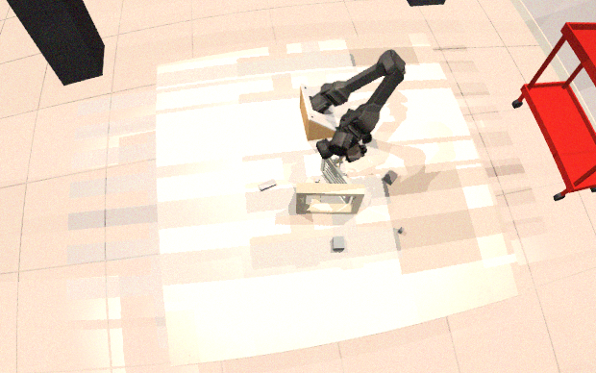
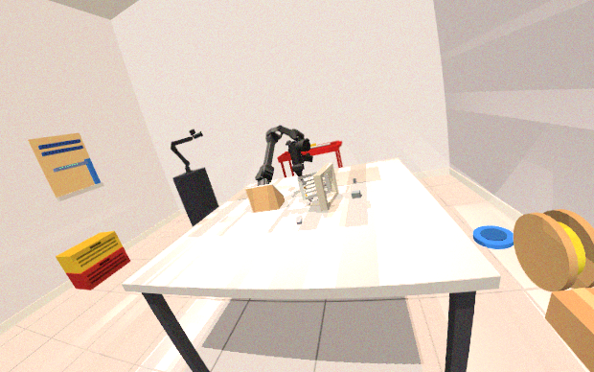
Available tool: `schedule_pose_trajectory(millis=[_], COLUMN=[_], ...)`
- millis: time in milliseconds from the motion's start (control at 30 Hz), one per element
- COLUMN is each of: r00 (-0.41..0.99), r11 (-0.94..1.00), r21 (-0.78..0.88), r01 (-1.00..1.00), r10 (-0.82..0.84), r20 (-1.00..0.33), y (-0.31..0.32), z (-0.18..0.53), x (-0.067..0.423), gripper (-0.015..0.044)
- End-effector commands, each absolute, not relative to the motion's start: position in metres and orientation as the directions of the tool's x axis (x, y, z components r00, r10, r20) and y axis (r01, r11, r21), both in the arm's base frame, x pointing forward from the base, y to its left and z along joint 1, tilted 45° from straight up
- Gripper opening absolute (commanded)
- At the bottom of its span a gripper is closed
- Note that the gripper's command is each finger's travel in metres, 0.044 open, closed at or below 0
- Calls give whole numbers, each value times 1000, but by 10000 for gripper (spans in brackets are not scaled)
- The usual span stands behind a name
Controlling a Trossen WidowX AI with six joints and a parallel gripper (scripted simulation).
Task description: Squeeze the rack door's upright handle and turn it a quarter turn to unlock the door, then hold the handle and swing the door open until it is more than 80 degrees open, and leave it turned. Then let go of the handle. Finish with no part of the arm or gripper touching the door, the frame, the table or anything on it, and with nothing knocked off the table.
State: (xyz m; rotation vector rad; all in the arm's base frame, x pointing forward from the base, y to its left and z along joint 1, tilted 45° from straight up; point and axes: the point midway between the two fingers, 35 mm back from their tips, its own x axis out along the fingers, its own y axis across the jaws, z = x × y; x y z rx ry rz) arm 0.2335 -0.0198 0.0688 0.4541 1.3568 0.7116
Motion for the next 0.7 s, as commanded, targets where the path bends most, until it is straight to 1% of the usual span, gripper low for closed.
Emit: schedule_pose_trajectory(millis=[0,667], r00=[62,63], r11=[718,704], r21=[683,696], r01=[-135,139], r10=[694,695], r20=[-717,-716], y=[-13,14], z=[75,103], x=[234,240], gripper=[10,10])
